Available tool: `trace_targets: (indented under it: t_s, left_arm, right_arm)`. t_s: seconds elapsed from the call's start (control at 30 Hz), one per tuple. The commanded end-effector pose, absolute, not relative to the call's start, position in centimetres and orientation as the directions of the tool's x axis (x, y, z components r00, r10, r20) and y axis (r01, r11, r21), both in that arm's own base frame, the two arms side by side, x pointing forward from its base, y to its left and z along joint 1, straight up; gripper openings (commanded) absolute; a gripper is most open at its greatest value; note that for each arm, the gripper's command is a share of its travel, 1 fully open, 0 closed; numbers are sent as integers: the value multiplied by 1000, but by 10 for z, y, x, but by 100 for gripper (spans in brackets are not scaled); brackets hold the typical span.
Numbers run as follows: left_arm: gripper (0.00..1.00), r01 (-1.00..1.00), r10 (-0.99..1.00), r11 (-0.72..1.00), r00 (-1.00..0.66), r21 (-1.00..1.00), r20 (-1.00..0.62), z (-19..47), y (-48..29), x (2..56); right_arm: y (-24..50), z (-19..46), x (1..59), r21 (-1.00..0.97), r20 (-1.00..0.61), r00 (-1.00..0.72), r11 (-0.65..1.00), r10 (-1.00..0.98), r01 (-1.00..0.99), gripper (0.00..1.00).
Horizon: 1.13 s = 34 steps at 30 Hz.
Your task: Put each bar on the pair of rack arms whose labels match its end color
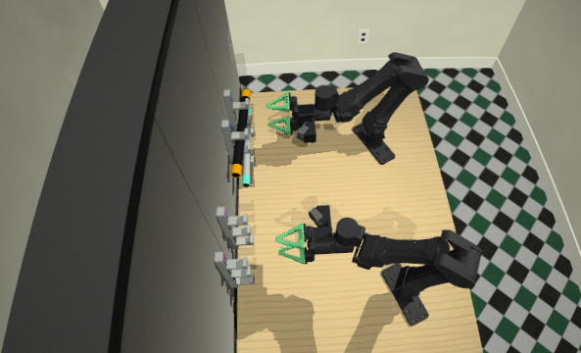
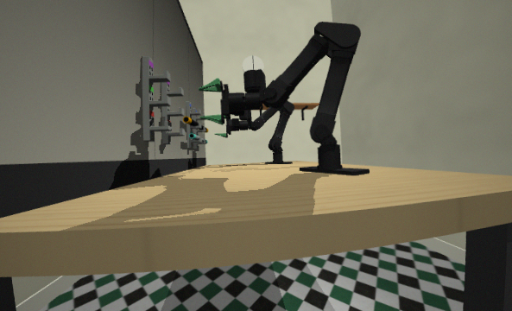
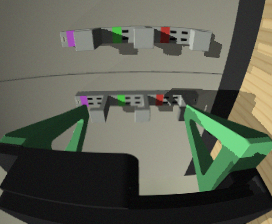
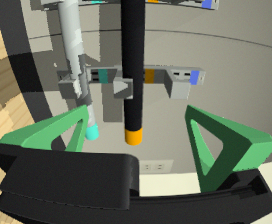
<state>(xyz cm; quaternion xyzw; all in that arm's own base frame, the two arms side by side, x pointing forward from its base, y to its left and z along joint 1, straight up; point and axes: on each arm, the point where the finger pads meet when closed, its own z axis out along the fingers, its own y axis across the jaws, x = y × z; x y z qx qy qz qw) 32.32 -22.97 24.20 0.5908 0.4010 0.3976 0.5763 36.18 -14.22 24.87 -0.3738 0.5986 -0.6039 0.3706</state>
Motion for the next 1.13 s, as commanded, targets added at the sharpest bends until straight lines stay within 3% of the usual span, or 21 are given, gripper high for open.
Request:
trace_targets:
  t_s: [0.0, 1.1]
  left_arm:
    - [100, 3, 933, 0, 359, 1000, -2, 248, -225, 322]
    - [100, 3, 933, 0, 360, 1000, -2, 248, -225, 322]
  right_arm:
    - [-138, 248, 356, -1000, -2, -463, 2, -886, 0, 100]
    - [-85, 249, 366, -1000, -2, -463, 2, -886, 0, 100]
